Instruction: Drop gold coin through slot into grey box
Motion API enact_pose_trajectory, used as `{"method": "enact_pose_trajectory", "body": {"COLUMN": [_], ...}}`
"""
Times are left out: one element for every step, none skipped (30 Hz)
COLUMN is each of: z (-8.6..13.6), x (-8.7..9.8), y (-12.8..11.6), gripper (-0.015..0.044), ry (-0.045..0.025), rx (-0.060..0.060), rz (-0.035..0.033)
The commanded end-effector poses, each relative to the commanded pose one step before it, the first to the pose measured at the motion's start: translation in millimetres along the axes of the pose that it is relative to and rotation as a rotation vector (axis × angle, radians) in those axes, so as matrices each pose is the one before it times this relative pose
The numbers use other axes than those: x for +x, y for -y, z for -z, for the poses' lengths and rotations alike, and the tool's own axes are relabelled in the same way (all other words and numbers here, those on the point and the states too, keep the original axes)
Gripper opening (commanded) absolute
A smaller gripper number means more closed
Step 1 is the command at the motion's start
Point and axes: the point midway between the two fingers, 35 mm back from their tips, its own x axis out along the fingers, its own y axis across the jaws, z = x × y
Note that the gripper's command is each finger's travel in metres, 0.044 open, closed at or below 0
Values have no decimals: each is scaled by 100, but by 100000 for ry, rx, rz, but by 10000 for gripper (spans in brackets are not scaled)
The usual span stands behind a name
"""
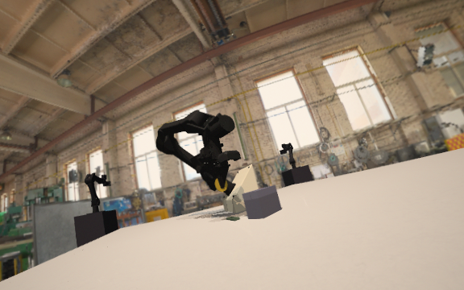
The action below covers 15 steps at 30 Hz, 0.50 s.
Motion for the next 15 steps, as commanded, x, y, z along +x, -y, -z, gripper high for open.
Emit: {"method": "enact_pose_trajectory", "body": {"z": [-36,24,41,51,54,56,58,61,63,65,67,70,72,74,77], "x": [-37,-15,-24,-28,-27,-26,-25,-23,-22,-21,-20,-19,-17,-16,-15], "y": [-22,-117,-194,-235,-235,-235,-235,-235,-235,-235,-235,-235,-235,-235,-235], "gripper": [0,0,0,0,0,0,0,0,0,0,0,0,0,0,0], "ry": [-21,-5,-9,-10,-10,-10,-9,-9,-9,-9,-8,-8,-8,-7,-7], "rx": [2294,5,8,10,10,10,10,10,10,10,10,10,10,10,10], "rz": [-13,-7,-11,-13,-13,-12,-12,-12,-12,-12,-11,-11,-11,-11,-11]}}
